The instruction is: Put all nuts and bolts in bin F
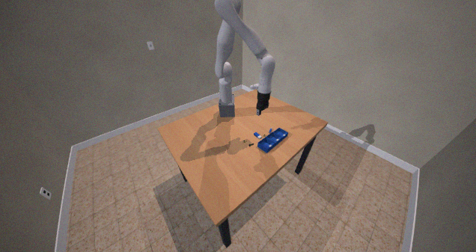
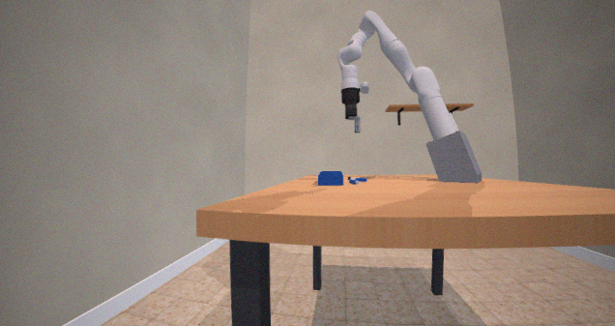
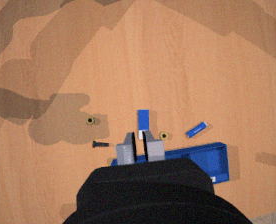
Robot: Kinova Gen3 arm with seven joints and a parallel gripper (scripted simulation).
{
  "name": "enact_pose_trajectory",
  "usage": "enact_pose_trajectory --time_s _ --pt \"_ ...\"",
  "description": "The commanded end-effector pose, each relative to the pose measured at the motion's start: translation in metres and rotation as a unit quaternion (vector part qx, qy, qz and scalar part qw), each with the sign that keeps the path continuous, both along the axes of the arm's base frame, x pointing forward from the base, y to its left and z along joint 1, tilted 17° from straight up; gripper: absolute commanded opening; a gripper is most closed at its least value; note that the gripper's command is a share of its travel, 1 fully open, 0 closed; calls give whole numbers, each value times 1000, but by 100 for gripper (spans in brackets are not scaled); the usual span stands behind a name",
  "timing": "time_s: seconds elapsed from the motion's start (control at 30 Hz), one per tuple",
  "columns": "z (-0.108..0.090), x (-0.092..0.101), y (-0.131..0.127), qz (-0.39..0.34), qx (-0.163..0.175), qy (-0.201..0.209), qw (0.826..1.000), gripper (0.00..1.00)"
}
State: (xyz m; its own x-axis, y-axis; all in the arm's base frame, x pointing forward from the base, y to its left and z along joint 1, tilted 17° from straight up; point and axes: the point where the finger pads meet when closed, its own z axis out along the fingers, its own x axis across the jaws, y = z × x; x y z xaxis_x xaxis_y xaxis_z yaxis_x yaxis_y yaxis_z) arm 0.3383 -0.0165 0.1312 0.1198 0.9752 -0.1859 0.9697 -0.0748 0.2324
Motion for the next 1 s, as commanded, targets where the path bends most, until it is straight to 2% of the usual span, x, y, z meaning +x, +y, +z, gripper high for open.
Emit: enact_pose_trajectory --time_s 0.0,0.13,0.2,0.4,0.53,0.7,0.77,0.83,0.97 --pt "-4 7 -3 -24 5 -6 1000 31" --pt "-22 33 -14 -119 27 -27 992 31" --pt "-22 33 -14 -119 27 -27 992 31" --pt "-49 71 -30 -259 58 -58 962 31" --pt "-67 97 -41 -350 78 -77 930 31" --pt "-89 130 -54 -458 102 -101 878 31" --pt "-89 130 -54 -458 102 -101 878 31" --pt "-95 138 -58 -499 112 -110 852 31" --pt "-95 138 -58 -578 129 -127 796 31"
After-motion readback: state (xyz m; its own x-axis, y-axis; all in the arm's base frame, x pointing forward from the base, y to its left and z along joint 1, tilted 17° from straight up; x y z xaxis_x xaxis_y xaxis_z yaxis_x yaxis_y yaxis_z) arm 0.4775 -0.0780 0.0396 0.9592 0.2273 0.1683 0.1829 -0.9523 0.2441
